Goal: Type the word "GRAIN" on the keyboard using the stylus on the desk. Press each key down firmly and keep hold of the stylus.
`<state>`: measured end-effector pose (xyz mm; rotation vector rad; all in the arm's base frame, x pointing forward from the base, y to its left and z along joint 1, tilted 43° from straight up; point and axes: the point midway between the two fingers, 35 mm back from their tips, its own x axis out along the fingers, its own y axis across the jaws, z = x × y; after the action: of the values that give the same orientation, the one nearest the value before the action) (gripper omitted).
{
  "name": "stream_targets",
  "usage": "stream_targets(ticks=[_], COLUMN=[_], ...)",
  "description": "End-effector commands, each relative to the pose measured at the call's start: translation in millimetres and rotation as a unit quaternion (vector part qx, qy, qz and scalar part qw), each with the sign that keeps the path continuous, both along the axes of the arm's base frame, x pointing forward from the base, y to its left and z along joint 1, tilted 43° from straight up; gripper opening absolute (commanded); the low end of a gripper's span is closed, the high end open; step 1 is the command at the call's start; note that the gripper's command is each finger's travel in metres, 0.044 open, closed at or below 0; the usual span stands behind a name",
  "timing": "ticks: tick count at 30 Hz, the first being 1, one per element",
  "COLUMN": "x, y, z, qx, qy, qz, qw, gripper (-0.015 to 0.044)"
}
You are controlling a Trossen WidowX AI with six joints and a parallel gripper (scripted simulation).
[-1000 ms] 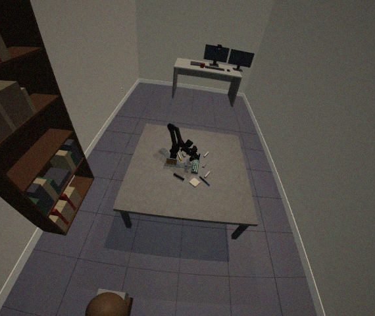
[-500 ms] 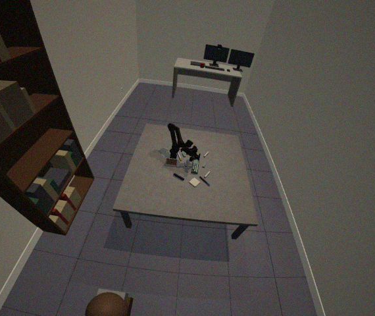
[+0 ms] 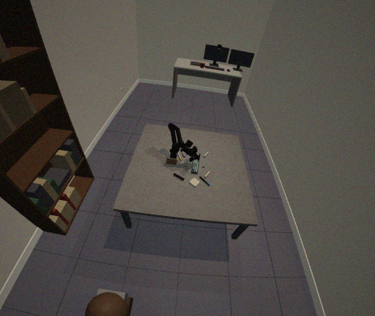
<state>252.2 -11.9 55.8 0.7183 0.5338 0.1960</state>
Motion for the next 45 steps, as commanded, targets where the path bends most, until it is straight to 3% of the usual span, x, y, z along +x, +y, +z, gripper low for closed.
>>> stream_targets(ticks=[1,45], x=[-1.0,-1.4], y=[1.3,8.6], z=[-3.1,-11.1], qx=[0.002,0.003], qy=[0.004,0.004], qz=[-0.003,-0.003], qw=[1.0,1.0], gripper=[0.0081,0.0081])
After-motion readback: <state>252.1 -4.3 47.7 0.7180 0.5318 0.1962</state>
